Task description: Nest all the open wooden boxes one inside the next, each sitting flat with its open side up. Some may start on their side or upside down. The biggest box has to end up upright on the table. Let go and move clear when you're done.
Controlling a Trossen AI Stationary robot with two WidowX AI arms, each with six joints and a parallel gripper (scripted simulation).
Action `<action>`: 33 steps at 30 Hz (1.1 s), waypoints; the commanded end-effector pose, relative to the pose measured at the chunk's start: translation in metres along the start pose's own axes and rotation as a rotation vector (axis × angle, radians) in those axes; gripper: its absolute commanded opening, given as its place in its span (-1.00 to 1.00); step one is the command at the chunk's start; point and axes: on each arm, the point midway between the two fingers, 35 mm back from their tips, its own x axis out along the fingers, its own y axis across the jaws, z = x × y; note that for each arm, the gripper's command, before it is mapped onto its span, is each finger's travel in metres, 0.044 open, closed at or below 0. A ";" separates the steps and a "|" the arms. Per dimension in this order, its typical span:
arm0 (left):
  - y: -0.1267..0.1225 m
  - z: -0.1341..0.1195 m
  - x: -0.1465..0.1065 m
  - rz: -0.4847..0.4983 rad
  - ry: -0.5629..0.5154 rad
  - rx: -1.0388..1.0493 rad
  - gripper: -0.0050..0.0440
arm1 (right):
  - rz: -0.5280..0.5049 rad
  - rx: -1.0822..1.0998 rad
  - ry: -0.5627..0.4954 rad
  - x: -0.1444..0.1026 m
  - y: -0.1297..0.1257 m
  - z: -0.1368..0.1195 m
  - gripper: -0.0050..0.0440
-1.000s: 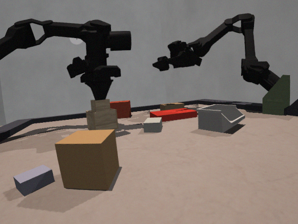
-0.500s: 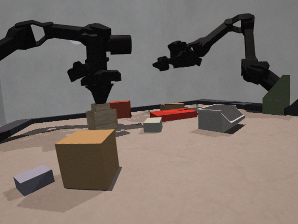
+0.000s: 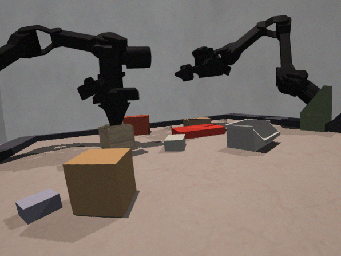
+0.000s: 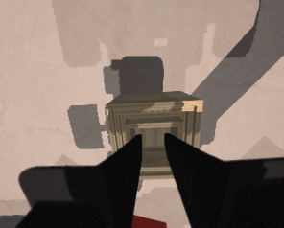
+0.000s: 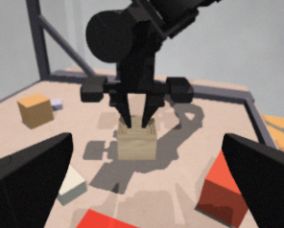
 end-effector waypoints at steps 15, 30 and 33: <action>-0.001 -0.002 0.009 0.003 0.016 -0.005 -0.07 | -0.016 -0.022 -0.009 -0.004 -0.004 0.006 0.84; -0.003 -0.003 0.008 0.005 0.019 -0.015 -0.55 | -0.016 -0.022 -0.009 -0.004 -0.004 0.006 0.84; -0.003 -0.003 0.008 0.005 0.019 -0.015 -0.58 | -0.016 -0.022 -0.009 -0.004 -0.004 0.006 0.84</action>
